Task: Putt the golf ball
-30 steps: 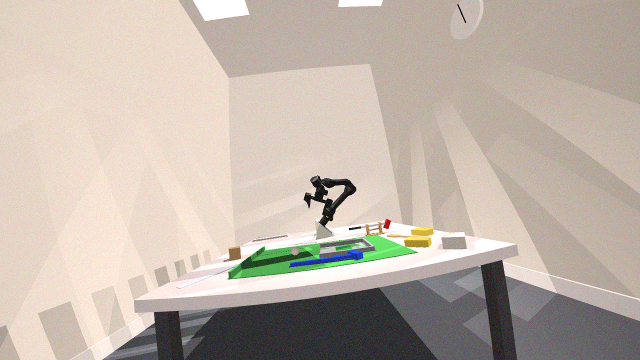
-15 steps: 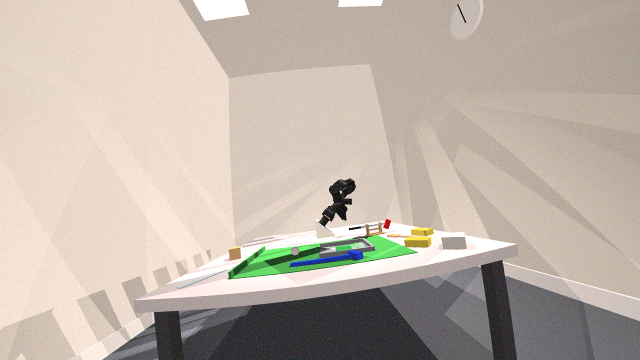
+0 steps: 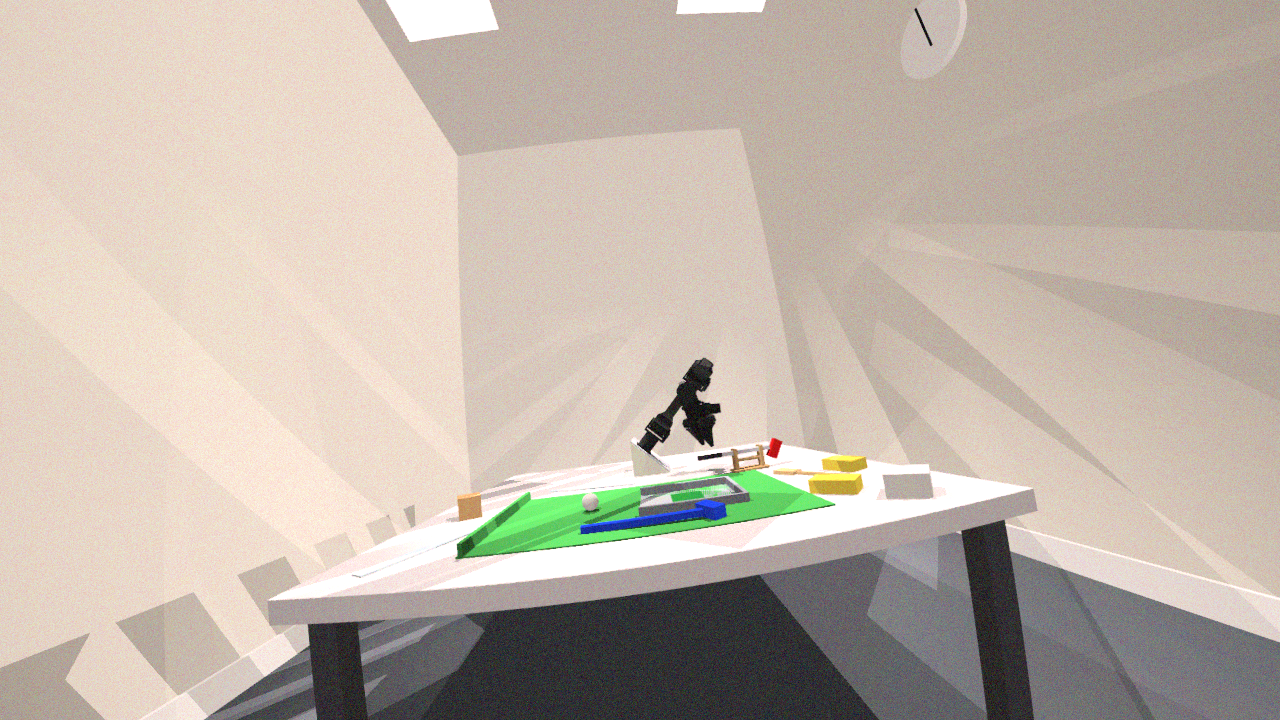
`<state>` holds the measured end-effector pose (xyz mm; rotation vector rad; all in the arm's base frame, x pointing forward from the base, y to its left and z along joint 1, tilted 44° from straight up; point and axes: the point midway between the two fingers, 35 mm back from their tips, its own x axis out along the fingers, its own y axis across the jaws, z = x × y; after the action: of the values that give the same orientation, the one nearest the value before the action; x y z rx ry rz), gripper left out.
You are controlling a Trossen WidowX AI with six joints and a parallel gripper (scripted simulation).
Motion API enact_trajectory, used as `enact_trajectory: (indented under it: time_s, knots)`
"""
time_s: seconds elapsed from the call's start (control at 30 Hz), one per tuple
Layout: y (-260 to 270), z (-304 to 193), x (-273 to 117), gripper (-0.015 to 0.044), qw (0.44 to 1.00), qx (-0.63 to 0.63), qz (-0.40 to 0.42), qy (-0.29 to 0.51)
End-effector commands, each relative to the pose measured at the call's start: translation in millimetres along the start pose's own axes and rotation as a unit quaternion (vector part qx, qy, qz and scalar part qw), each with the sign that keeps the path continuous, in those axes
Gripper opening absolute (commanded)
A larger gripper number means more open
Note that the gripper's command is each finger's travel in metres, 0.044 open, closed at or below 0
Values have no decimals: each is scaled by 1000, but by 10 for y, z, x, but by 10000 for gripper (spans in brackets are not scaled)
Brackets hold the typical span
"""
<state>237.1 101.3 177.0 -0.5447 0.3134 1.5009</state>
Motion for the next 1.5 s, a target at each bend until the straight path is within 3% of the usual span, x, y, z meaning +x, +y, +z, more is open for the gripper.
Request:
enact_trajectory:
  time_s: [0.0,0.43,1.2,1.47]
  knots:
    - [11,-24,107,440,1000,0,4,-4]
    - [20,-109,431,440,1000,0,4,-5]
    - [23,-166,664,440,1000,0,4,-5]
    - [11,-147,637,230,1000,-4,2,-8]
